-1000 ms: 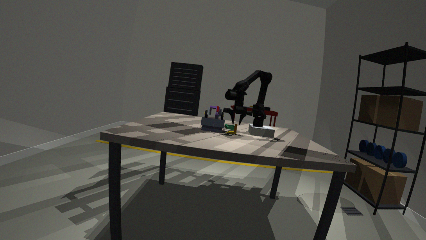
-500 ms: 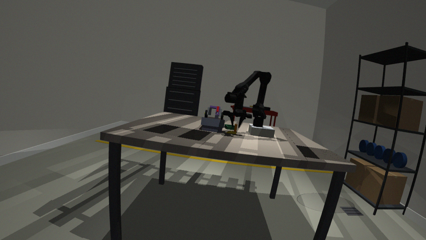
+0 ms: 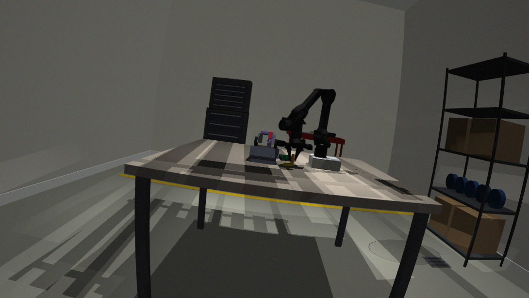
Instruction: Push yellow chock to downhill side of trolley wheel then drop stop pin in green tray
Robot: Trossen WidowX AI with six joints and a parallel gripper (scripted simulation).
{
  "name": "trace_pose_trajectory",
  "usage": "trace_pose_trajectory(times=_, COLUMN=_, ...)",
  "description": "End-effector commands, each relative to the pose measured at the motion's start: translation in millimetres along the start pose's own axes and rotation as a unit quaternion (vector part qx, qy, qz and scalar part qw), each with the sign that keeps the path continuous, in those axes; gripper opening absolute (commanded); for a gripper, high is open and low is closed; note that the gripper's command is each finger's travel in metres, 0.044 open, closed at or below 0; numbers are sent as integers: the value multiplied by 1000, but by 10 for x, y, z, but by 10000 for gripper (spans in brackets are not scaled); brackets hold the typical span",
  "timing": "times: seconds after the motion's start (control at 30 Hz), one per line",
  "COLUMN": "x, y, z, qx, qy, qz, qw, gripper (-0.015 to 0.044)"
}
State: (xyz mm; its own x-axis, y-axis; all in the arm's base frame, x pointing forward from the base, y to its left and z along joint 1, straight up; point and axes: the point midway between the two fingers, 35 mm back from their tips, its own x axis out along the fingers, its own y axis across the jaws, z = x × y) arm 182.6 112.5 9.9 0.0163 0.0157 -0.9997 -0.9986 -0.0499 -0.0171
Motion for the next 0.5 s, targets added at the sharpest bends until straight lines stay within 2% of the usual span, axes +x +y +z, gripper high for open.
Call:
trace_pose_trajectory(times=0.0, x=-4, y=0, z=0, qx=0, qy=0, qz=0, qw=1000, gripper=52)
trace_pose_trajectory(times=0.2, x=-15, y=0, z=0, qx=0, qy=0, qz=0, qw=1000, gripper=0)
trace_pose_trajectory(times=0.47, x=-313, y=25, z=-9, qx=-2, qy=2, qz=-1, qw=1000, gripper=0)
